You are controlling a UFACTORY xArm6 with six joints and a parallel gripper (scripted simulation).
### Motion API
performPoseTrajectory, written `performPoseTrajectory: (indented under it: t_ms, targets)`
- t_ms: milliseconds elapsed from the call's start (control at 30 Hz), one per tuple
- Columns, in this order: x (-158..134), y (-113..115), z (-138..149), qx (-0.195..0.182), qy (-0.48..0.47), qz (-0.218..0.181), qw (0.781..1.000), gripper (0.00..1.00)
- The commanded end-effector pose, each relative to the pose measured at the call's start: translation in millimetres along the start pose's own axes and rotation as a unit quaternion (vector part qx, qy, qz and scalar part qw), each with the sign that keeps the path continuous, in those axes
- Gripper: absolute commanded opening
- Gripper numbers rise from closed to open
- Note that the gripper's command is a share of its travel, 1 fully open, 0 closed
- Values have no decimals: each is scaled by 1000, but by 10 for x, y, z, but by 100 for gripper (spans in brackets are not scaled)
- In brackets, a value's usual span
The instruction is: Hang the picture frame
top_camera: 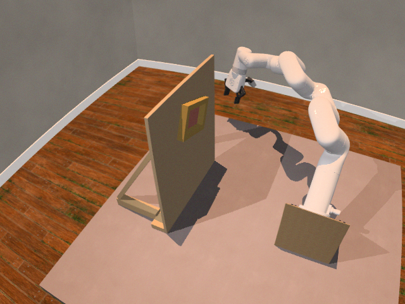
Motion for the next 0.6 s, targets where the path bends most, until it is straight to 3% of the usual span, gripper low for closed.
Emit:
performPoseTrajectory:
  t_ms: [0,300,567]
  targets:
    - [-1,26,-11,2,0,0,1000,100]
    - [-276,91,114,0,88,40,995,100]
    - [-279,92,116,0,89,40,995,100]
Point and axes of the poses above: the point where the finger pads meet when closed, its own y axis back along the fingers, its own z axis across the jaws, x = y × z, the point moved 3 cm from there along y, back along the fingers, and after that the axes turned 8 degrees about -y, right-handed, at the moved point
